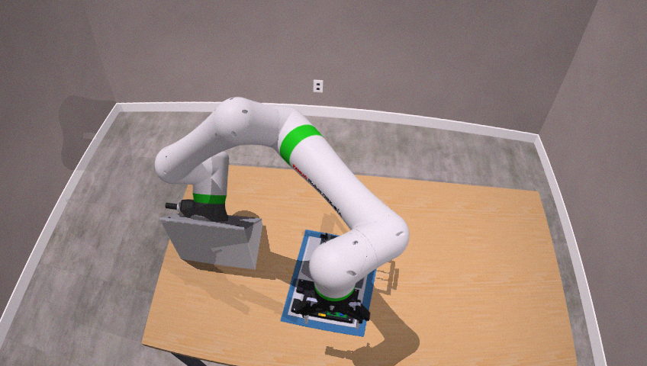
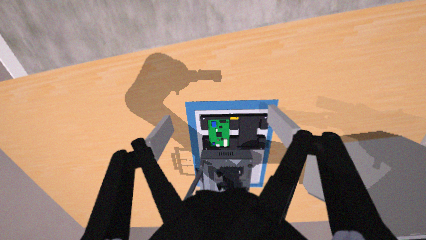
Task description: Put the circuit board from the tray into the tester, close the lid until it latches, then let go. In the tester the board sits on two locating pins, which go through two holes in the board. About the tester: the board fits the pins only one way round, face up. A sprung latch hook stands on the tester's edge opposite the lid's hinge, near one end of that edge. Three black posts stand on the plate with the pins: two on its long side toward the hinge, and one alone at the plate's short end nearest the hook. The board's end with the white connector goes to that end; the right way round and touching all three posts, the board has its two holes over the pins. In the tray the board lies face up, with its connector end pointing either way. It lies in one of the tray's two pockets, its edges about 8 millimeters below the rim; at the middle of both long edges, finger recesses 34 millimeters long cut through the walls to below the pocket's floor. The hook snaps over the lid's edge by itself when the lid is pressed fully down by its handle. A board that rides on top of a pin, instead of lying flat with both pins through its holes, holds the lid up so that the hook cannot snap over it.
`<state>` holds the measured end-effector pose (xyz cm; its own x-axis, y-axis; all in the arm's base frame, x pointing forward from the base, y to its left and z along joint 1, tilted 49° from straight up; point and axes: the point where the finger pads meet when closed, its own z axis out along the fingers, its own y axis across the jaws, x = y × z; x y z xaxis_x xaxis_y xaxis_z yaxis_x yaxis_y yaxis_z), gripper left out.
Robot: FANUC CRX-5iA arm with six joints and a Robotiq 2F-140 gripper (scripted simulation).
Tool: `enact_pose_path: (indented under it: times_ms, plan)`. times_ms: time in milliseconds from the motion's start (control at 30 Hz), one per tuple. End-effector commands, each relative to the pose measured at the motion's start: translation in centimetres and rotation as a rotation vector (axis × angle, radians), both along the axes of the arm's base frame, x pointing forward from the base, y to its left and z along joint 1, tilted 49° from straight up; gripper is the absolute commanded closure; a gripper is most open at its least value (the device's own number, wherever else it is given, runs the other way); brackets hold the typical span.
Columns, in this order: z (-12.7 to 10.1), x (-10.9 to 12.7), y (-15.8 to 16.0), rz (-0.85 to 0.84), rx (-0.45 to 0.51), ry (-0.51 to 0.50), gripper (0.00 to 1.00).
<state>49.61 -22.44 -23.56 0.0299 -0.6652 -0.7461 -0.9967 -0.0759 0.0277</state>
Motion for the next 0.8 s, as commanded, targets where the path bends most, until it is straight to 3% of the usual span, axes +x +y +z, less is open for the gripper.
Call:
enact_pose_path:
  times_ms: [0,400,467,533,700,733,767]
  plan:
    - [4.1,0.9,0.6,-0.01,0.001,0.016,0.0]
    - [14.1,2.0,3.0,-0.027,0.007,0.06,0.0]
    - [14.1,2.0,3.0,-0.027,0.007,0.06,0.0]
    - [17.0,2.1,3.8,-0.031,0.008,0.073,0.0]
    - [17.5,2.1,4.0,-0.031,0.009,0.075,0.0]
    - [17.5,2.1,4.0,-0.031,0.009,0.075,0.42]
    - [17.5,2.1,4.0,-0.031,0.009,0.075,0.42]
